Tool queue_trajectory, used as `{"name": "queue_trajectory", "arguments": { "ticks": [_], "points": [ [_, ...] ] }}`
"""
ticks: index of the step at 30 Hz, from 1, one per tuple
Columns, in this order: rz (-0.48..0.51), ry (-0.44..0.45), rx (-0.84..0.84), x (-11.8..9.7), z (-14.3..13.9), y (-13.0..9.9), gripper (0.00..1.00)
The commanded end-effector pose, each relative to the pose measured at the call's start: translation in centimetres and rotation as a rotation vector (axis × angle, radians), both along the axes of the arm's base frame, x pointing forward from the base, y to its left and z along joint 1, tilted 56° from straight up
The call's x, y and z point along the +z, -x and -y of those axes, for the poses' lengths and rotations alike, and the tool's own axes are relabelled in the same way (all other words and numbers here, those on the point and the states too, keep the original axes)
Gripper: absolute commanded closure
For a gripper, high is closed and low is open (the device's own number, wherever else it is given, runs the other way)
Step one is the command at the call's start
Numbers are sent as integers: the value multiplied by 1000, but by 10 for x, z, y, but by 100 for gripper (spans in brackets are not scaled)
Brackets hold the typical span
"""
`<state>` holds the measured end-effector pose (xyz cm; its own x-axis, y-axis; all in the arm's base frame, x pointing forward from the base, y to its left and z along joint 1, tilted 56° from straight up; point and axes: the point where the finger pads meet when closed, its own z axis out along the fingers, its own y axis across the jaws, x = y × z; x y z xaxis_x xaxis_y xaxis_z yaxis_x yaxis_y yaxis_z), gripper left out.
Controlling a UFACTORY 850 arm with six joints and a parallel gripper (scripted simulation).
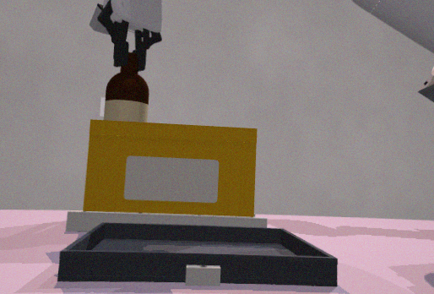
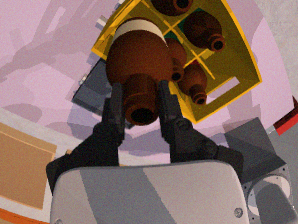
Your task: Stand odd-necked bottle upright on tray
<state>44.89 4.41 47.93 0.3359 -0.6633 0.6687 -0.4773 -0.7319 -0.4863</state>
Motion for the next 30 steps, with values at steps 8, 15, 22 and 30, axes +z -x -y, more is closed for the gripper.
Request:
{"name": "queue_trajectory", "arguments": {
  "ticks": [8, 15, 22, 30],
  "points": [
    [1, 0, 0, 7, -2, 10, 100],
    [1, 0, 0, 11, -3, 14, 100],
    [1, 0, 0, 13, -3, 17, 100],
    [1, 0, 0, 13, -4, 18, 100]
  ]
}}
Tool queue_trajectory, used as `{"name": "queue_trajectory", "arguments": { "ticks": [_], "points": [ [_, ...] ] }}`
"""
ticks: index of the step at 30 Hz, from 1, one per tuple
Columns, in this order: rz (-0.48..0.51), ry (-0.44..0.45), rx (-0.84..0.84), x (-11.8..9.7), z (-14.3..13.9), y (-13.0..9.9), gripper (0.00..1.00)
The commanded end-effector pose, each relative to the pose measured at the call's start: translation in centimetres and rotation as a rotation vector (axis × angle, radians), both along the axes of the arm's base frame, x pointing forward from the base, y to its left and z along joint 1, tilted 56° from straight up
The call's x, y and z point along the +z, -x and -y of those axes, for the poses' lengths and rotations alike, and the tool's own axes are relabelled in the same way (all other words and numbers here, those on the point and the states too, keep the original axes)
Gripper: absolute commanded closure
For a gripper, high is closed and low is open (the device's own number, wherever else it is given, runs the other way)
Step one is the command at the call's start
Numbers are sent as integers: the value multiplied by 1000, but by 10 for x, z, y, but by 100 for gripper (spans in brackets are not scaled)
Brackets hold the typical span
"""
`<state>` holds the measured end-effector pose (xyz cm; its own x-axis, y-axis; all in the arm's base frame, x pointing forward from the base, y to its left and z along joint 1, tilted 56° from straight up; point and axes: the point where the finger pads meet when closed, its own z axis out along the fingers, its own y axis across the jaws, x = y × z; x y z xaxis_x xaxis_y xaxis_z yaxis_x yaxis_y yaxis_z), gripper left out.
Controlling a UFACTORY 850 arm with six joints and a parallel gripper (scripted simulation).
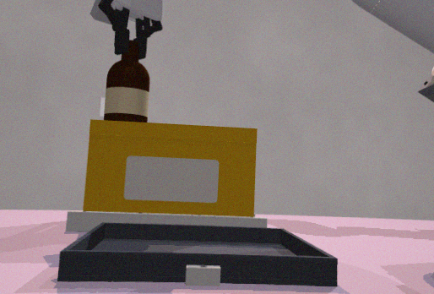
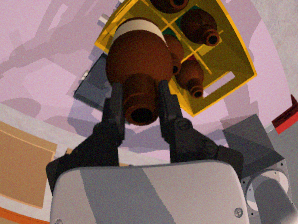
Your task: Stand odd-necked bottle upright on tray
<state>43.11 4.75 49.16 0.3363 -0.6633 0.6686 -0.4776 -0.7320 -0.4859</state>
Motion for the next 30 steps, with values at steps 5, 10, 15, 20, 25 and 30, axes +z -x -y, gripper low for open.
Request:
{"name": "queue_trajectory", "arguments": {
  "ticks": [5, 10, 15, 20, 25, 30],
  "points": [
    [1, 0, 0, 1, 0, 0, 100],
    [1, 0, 0, 1, 0, 0, 100],
    [1, 0, 0, 1, 0, 0, 100],
    [1, 0, 0, 2, 0, 1, 100],
    [1, 0, 0, 4, -1, 5, 100],
    [1, 0, 0, 6, -2, 7, 100]
  ]
}}
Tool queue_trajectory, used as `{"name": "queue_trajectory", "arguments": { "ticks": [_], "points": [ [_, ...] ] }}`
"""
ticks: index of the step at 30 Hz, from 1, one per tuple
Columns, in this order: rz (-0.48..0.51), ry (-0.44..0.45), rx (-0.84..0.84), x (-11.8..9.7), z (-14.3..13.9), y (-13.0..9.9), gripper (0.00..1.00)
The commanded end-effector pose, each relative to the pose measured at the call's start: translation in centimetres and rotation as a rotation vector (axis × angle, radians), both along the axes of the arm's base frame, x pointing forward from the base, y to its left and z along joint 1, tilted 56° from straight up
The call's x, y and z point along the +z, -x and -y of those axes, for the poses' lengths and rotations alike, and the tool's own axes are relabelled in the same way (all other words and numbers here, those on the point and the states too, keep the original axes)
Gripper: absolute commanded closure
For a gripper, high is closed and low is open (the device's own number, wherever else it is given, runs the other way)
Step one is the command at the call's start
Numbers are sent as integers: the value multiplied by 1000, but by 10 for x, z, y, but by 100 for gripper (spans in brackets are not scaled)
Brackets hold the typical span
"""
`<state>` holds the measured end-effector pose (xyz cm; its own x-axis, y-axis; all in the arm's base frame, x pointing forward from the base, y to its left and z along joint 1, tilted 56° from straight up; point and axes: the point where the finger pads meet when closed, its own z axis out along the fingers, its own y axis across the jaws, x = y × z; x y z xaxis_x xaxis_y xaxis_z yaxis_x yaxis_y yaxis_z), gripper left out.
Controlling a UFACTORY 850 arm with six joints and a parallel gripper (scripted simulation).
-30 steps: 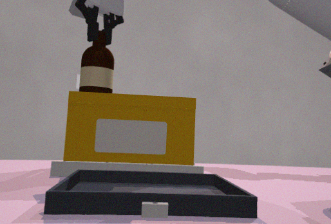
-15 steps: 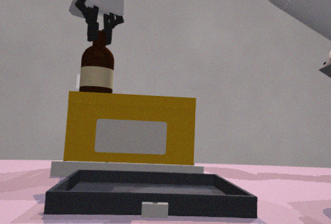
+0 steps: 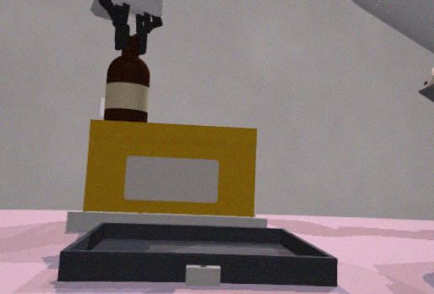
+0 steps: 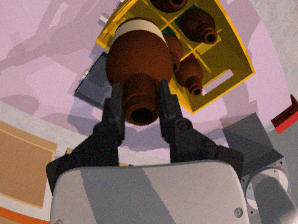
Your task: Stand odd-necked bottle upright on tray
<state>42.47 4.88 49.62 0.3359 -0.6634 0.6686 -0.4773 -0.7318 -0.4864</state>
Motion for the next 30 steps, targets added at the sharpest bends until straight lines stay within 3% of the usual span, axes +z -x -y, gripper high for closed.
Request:
{"name": "queue_trajectory", "arguments": {
  "ticks": [1, 30],
  "points": [
    [1, 0, 0, 2, 0, 2, 100],
    [1, 0, 0, 7, -2, 9, 100]
  ]
}}
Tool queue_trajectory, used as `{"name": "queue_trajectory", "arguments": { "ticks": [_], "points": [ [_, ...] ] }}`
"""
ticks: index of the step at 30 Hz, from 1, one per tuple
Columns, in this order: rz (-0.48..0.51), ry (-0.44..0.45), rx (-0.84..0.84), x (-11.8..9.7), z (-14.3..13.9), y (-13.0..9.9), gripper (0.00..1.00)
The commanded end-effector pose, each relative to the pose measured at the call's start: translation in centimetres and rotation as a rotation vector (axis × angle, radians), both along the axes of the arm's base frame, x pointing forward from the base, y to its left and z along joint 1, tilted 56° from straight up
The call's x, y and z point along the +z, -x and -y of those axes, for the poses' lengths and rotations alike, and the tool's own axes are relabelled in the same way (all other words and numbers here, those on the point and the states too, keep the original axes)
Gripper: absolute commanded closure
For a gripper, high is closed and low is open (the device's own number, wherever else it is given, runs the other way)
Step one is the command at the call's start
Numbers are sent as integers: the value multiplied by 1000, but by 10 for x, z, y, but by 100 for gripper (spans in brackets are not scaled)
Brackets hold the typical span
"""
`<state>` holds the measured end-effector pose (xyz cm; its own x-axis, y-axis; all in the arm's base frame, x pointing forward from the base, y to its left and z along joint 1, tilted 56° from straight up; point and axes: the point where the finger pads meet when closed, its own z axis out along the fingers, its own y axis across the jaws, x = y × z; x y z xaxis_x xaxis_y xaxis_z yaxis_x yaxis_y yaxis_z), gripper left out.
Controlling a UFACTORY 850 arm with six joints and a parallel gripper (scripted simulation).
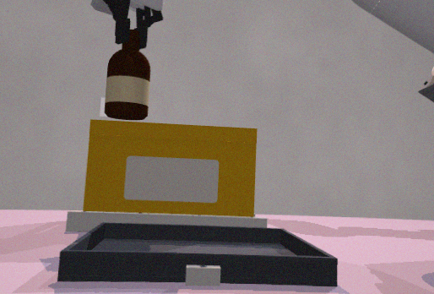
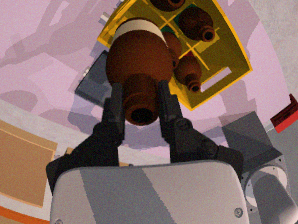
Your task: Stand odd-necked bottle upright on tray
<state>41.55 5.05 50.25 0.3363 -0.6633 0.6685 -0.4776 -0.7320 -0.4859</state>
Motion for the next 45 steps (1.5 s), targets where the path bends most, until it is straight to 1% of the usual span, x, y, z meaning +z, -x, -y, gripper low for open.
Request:
{"name": "queue_trajectory", "arguments": {
  "ticks": [1, 24, 45],
  "points": [
    [1, 0, 0, 1, 0, 0, 100],
    [1, 0, 0, 0, -2, 0, 100],
    [1, 0, 0, -5, -10, 2, 100]
  ]
}}
